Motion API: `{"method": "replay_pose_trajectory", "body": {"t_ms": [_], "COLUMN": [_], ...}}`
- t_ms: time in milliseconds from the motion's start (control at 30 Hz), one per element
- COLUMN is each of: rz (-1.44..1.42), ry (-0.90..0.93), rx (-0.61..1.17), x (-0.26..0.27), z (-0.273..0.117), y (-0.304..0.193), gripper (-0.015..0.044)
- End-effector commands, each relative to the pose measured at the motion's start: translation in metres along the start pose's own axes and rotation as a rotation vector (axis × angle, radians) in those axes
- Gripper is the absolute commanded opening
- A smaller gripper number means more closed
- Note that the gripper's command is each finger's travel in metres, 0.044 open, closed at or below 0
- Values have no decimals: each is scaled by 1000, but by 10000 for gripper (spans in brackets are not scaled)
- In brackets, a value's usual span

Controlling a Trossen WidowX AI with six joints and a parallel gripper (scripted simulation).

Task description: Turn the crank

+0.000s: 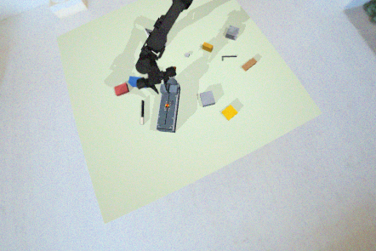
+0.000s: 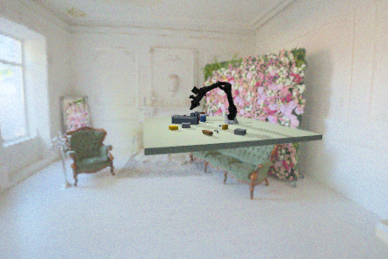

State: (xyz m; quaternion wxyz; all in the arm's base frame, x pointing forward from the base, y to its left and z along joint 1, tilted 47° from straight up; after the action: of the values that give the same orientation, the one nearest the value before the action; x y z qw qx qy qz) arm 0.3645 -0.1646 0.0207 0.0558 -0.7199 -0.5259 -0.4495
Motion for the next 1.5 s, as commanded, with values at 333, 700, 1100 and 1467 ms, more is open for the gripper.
{"method": "replay_pose_trajectory", "body": {"t_ms": [333, 700, 1100, 1467], "rz": [0, 0, 0, 0], "ry": [-1, -1, -1, 0], "rx": [0, 0, 0, 0], "x": [0, 0, 0, 0], "z": [0, 0, 0, 0], "y": [0, 0, 0, 0], "gripper": [335, 46, 0, 0]}}
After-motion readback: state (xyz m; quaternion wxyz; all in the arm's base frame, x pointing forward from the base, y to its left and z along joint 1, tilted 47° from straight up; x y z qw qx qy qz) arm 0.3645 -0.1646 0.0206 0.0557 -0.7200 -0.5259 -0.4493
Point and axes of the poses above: the point midway between the two fingers, 35 mm back from their tips, its own z axis out along the fingers, its own x axis across the jaws, y = z × x, the point moved 3 cm from there along -z, back along the fingers, and after that the axes turned 4 degrees about -z, right-handed, at the moved point
